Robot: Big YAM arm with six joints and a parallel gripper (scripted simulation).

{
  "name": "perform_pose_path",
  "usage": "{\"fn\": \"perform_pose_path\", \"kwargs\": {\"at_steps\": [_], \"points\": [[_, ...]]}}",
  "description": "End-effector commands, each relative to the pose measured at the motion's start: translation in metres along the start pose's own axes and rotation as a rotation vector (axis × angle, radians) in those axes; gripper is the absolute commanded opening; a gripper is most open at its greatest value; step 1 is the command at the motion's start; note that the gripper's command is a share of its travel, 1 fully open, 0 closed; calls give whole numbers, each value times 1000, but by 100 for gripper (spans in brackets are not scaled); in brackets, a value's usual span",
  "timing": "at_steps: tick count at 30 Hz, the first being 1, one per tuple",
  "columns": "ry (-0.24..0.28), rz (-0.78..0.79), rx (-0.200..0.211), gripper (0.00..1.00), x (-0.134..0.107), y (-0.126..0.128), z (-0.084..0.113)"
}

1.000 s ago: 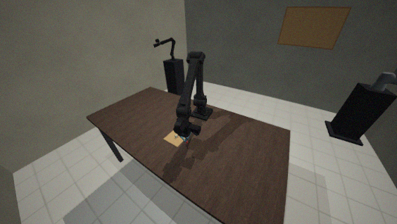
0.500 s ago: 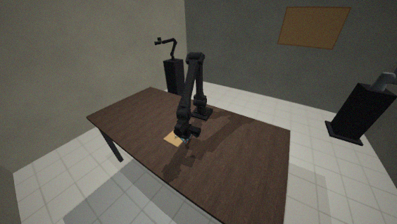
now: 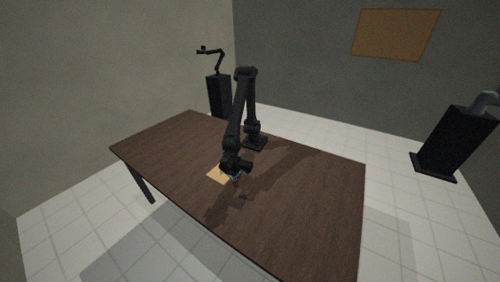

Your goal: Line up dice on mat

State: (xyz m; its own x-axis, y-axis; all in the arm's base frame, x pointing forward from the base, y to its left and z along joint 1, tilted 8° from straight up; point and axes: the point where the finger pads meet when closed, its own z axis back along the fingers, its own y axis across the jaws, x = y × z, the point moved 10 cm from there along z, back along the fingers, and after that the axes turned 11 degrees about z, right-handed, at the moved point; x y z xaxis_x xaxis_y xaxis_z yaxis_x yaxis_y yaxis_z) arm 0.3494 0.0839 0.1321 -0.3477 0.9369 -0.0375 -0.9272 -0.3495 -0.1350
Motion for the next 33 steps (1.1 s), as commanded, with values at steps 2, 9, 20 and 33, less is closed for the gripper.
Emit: {"fn": "perform_pose_path", "kwargs": {"at_steps": [2, 9, 20, 33], "points": [[0, 0, -9, 30, -3, -1, -2], [0, 0, -9, 30, -3, -1, -2], [0, 0, -9, 30, -3, -1, -2], [0, 0, -9, 11, -3, -1, -2]]}}
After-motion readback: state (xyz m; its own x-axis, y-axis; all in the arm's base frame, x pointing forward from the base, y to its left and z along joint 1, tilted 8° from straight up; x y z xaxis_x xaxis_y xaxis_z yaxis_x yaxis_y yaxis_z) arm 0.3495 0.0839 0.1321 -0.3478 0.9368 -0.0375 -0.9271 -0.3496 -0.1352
